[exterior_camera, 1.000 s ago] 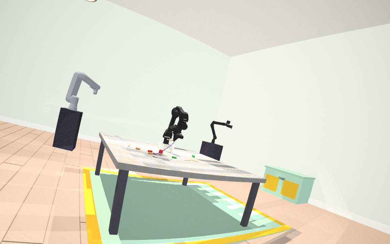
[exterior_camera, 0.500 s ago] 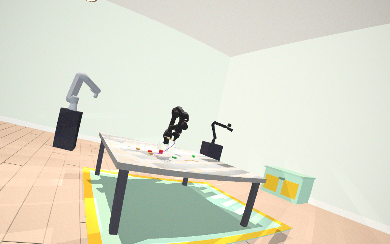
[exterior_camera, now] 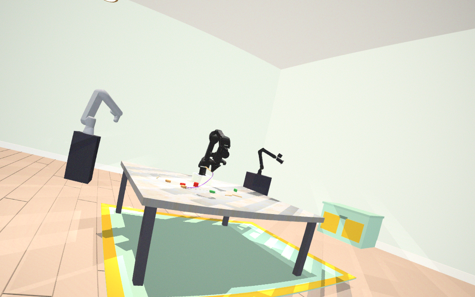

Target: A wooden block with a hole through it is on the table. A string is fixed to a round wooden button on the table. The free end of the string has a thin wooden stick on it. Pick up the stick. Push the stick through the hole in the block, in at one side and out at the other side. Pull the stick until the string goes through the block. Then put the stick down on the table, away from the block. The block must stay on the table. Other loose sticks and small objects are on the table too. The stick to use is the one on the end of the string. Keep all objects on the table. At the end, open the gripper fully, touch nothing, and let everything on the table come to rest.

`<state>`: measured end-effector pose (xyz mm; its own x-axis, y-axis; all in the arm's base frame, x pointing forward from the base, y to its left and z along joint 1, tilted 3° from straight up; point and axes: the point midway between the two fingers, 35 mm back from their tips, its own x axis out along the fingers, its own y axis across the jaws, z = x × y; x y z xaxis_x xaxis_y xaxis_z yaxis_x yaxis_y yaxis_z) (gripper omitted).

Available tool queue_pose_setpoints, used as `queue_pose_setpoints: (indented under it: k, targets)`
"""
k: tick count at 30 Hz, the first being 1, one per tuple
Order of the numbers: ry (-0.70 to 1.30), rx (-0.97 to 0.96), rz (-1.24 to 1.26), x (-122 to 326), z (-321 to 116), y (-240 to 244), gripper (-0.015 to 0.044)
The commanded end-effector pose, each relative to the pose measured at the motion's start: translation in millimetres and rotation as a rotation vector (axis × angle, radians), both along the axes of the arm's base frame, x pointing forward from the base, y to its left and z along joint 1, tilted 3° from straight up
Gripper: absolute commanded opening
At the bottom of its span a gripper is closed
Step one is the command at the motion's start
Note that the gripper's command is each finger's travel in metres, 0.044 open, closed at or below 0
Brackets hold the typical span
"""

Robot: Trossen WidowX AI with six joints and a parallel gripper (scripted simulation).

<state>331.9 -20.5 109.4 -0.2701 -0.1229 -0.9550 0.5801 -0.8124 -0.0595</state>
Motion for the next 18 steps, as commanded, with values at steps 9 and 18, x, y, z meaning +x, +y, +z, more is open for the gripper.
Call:
queue_pose_setpoints:
  k: [9, 18]
  targets:
    - [-0.047, -0.104, -0.332, 2.1, 0.7, 0.3, 0.0]
    - [-0.052, -0.103, -0.176, 9.6, 0.6, 4.2, 0.0]
